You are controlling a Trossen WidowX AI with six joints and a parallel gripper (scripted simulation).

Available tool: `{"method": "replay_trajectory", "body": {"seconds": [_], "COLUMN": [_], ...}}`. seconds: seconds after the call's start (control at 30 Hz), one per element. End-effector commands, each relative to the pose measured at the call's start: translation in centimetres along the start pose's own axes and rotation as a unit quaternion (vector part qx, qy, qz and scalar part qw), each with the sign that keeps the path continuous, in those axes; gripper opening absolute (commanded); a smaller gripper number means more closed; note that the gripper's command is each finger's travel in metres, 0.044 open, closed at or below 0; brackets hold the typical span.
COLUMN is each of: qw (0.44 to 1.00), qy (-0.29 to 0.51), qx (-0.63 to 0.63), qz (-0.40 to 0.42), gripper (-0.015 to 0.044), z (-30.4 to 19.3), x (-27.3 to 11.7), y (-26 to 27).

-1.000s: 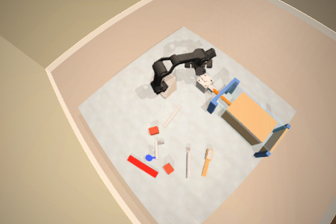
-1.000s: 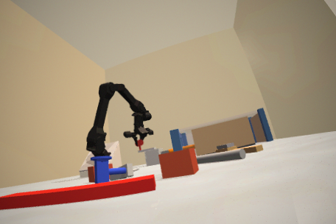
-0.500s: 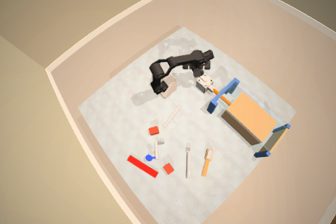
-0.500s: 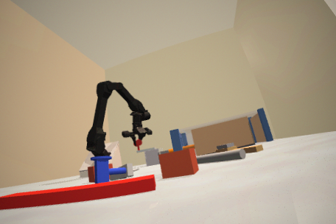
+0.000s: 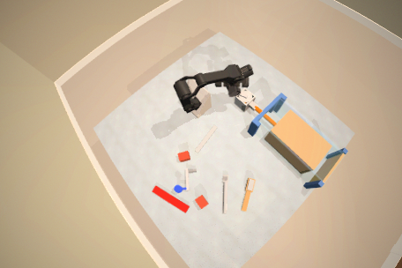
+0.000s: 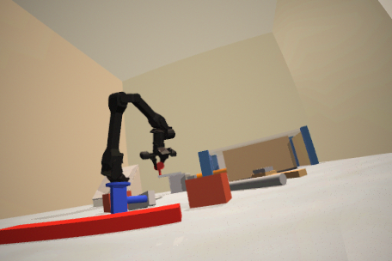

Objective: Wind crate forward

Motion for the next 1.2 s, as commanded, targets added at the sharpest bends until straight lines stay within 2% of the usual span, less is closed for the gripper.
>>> {"method": "replay_trajectory", "body": {"seconds": [0.0,1.17], "qw": [1.0,1.0], "qy": [-0.014,-0.016], "qx": [0.003,0.003], "qz": [-0.004,-0.005], "gripper": [0.0,0.0], "z": [1.3,5.1], "x": [-0.2,-2.1], "y": [-0.5,-1.0]}}
Point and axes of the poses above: the point midway between the two fingers, 35 mm back from their tips, its own x axis out along the fingers, its own y axis across the jaws, z = x × y, the point moved 1 cm from there along -x, back along the fingers, and after that the axes turned 2 degrees about -x, right-handed, at the moved point
